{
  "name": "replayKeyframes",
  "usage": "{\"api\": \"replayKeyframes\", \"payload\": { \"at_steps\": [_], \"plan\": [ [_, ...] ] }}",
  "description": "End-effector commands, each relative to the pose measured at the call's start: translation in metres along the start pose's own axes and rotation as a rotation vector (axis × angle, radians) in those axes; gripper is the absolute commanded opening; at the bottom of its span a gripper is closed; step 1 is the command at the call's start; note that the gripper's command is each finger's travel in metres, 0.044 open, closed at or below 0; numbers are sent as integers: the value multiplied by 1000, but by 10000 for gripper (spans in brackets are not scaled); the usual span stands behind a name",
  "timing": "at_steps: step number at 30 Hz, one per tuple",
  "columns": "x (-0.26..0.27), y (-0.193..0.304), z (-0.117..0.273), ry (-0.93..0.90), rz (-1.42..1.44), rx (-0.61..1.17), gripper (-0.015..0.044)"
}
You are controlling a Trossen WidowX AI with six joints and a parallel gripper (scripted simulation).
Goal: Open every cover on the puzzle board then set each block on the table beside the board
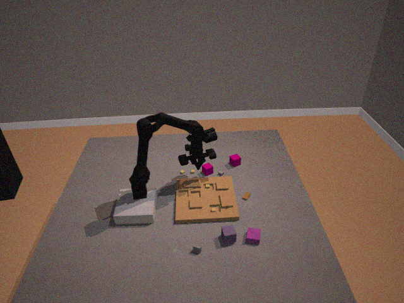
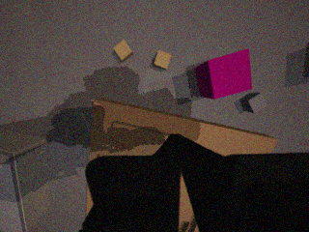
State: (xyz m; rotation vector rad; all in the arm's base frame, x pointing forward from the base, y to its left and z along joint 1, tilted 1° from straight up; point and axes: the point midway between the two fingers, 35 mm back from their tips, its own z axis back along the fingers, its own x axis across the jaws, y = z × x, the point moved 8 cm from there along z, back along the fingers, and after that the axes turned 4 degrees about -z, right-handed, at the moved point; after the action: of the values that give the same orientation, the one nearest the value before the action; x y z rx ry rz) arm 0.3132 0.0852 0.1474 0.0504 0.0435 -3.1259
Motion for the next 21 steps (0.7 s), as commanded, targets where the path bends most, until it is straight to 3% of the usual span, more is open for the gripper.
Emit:
{"api": "replayKeyframes", "payload": {
  "at_steps": [1,21],
  "plan": [
    [-8,15,1,1,-26,7,0],
    [-35,119,4,2,-192,29,0]
  ]
}}
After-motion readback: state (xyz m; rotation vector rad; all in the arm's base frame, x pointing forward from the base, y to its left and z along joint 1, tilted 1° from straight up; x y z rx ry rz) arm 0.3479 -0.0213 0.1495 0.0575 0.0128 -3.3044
